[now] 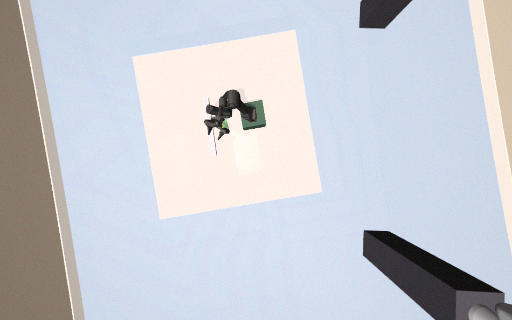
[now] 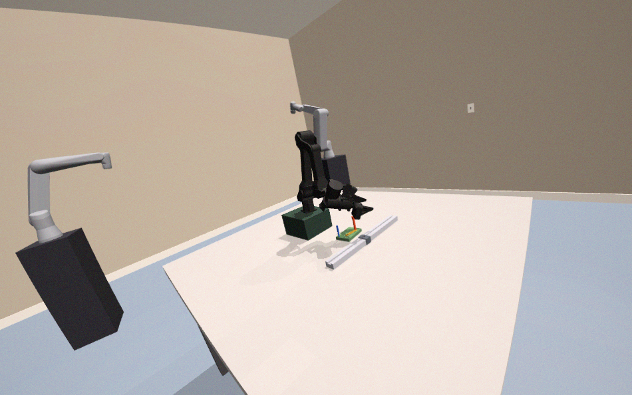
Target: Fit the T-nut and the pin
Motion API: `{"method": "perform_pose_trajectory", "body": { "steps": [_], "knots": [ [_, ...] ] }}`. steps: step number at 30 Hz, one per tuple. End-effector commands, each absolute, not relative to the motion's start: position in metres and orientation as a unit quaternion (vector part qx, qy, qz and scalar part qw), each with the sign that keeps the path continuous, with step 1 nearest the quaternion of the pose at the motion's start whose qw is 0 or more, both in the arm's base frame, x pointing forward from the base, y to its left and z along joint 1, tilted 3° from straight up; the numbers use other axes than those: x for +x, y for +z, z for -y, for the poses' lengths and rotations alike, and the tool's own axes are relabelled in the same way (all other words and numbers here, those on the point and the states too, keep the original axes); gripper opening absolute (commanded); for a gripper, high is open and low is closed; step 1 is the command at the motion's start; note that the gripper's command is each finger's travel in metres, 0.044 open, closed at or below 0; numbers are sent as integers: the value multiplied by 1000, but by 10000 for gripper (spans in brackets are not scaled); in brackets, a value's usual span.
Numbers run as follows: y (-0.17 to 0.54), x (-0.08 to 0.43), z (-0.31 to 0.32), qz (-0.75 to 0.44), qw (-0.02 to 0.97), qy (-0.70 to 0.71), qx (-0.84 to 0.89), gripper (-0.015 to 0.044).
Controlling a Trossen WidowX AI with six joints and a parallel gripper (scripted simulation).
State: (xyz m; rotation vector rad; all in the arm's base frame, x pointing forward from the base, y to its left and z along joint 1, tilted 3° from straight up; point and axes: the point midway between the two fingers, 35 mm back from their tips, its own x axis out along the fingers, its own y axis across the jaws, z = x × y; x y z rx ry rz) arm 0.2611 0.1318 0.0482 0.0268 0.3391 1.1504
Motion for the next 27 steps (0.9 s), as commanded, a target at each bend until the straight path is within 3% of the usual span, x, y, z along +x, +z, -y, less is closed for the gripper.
{"method": "perform_pose_trajectory", "body": {
  "steps": [1, 9, 14, 18, 27],
  "knots": [
    [48, 262, -132, -168, 826, 538, 19, 426],
    [25, 299, -139, -480, 787, 285, 264, 440],
    [25, 297, -137, -588, 722, 51, 362, 440],
    [38, 287, -128, -601, 674, -136, 407, 440],
    [70, 267, -110, -542, 632, -346, 432, 440]
  ]
}}
